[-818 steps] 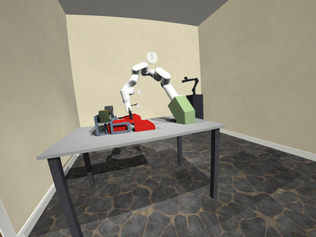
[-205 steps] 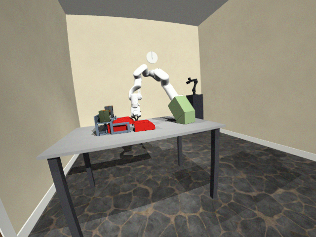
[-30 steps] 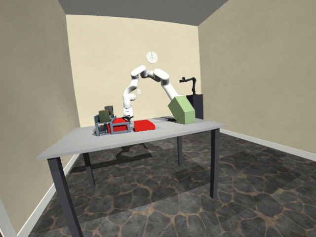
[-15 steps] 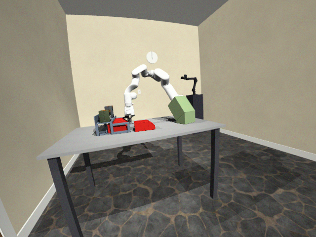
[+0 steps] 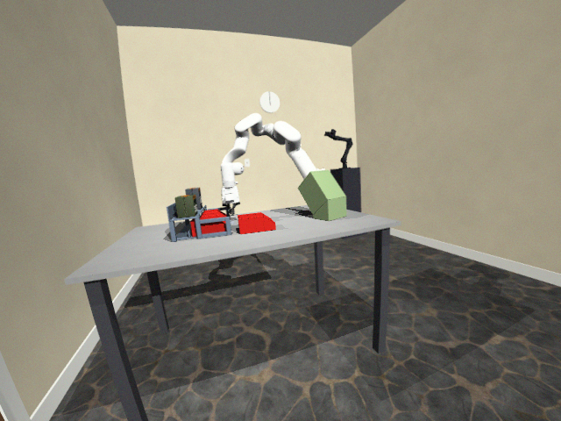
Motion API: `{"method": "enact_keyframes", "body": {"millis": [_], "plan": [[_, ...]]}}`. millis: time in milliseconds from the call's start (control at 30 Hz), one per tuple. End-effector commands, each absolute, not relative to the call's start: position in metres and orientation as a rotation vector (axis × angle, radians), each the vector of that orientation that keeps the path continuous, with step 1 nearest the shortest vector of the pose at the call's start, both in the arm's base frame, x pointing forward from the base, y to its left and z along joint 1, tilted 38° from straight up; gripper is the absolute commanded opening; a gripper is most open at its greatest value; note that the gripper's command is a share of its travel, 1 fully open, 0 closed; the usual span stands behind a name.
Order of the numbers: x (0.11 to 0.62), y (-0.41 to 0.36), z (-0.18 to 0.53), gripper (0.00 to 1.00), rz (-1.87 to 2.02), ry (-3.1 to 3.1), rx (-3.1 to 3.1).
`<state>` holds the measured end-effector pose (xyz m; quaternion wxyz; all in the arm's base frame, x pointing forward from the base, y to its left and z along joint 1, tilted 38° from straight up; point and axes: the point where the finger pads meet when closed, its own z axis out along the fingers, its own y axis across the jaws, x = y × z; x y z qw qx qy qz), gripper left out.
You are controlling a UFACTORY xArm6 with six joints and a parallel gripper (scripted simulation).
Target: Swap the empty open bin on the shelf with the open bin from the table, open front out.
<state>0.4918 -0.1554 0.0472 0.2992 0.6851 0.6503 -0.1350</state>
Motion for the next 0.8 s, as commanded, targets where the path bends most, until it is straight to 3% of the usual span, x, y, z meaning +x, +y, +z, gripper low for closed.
{"method": "enact_keyframes", "body": {"millis": [0,767], "plan": [[0.489,-0.142,0.066,0.00,-0.353,1.726,1.817],[0.482,-0.122,0.093,0.00,-0.353,1.726,1.817]]}}
